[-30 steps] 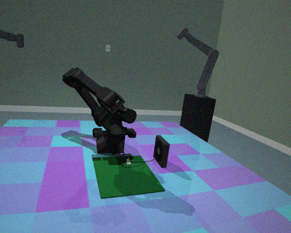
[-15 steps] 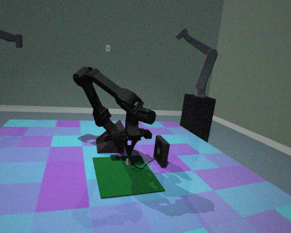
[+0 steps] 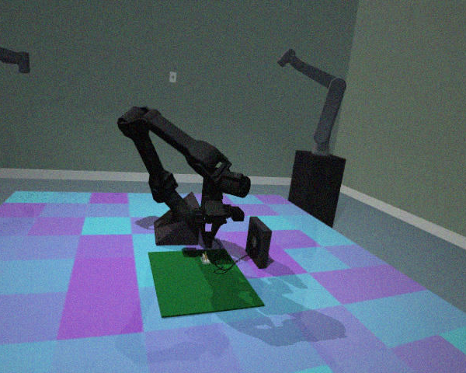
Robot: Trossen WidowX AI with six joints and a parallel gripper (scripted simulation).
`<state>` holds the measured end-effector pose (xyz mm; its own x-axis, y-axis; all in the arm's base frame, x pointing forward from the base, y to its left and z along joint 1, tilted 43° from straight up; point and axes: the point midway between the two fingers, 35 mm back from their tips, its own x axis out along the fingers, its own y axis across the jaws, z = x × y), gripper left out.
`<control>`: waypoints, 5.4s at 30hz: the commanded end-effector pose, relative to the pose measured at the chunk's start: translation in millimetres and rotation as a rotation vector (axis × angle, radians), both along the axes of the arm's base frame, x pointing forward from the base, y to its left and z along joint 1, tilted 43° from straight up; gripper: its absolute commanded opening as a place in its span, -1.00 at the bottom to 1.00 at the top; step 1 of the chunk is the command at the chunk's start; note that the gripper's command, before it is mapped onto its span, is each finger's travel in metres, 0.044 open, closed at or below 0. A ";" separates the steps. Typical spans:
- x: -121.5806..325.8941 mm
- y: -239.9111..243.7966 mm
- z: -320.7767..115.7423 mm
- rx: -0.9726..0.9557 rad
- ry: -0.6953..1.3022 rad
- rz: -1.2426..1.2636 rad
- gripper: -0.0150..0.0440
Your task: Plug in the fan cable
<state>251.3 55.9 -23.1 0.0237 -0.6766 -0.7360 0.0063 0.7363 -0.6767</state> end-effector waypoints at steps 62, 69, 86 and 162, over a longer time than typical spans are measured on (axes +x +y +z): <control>-2.5 -19.5 -18.0 -0.001 0.011 0.003 -0.49; -2.8 -20.6 -19.0 -0.001 0.011 0.003 -0.49; -2.3 -21.6 -20.4 -0.001 0.011 0.003 -0.49; -81.7 -60.3 69.0 -0.004 0.017 0.003 0.39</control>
<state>180.6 4.1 43.3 0.0151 -0.6743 -0.7383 0.0028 0.7384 -0.6743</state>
